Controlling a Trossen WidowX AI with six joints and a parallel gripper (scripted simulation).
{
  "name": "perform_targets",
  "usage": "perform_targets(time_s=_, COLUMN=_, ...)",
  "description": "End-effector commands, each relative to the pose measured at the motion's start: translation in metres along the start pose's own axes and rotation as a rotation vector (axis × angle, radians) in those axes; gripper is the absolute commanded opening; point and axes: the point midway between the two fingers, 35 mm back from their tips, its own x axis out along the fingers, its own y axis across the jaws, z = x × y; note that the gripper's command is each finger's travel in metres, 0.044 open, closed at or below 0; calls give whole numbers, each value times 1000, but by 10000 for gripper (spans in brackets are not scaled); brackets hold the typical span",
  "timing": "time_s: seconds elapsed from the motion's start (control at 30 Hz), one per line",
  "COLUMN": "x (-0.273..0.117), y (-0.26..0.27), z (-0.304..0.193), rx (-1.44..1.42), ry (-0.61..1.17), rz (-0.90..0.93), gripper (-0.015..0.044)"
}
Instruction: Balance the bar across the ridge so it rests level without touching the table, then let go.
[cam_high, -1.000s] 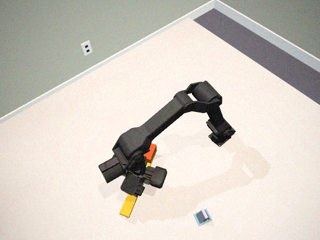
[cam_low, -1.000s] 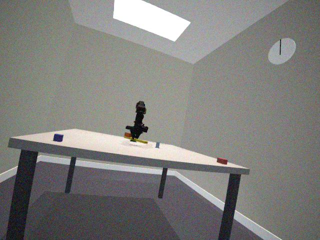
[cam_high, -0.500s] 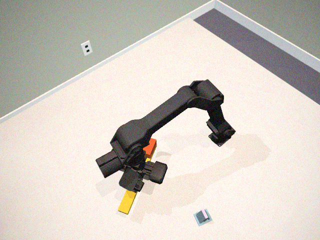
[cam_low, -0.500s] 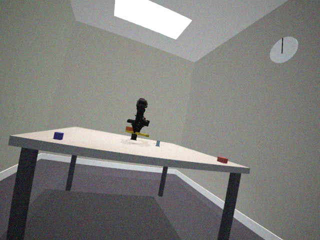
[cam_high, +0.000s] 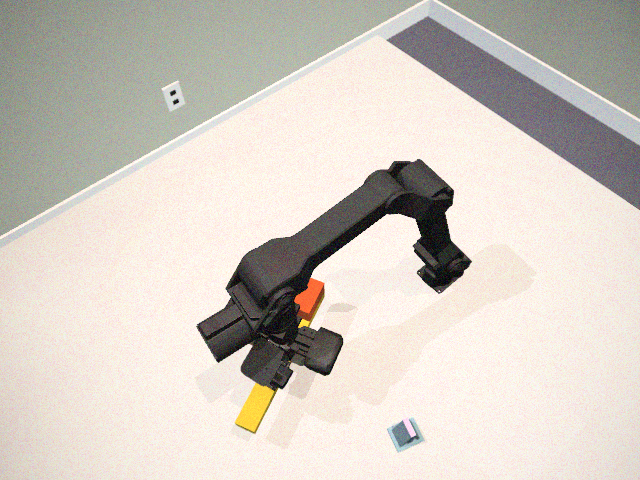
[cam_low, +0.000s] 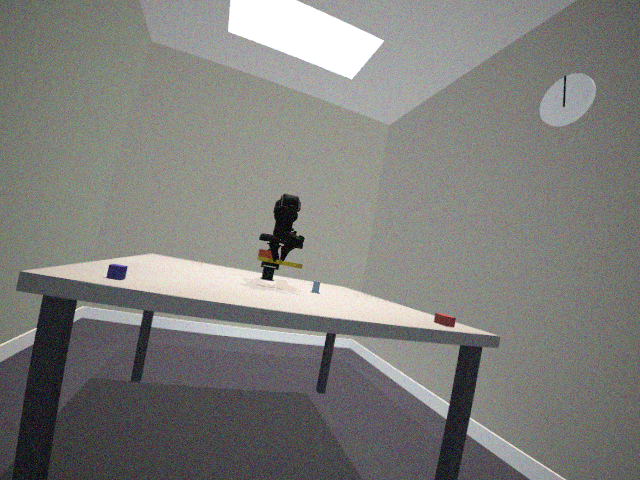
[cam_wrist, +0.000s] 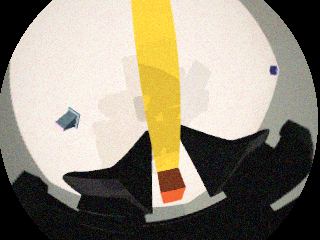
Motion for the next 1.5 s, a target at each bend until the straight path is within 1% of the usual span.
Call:
perform_targets(time_s=0.0, x=-2, y=13, z=7, rx=40, ry=-5, rz=1, gripper=0)
perform_targets(time_s=0.77, x=-4, y=99, z=38, rx=342, ry=-6, rz=9, gripper=0)
perform_targets(time_s=1.47, x=-6, y=181, z=43, rx=636, ry=-3, rz=17, gripper=0)
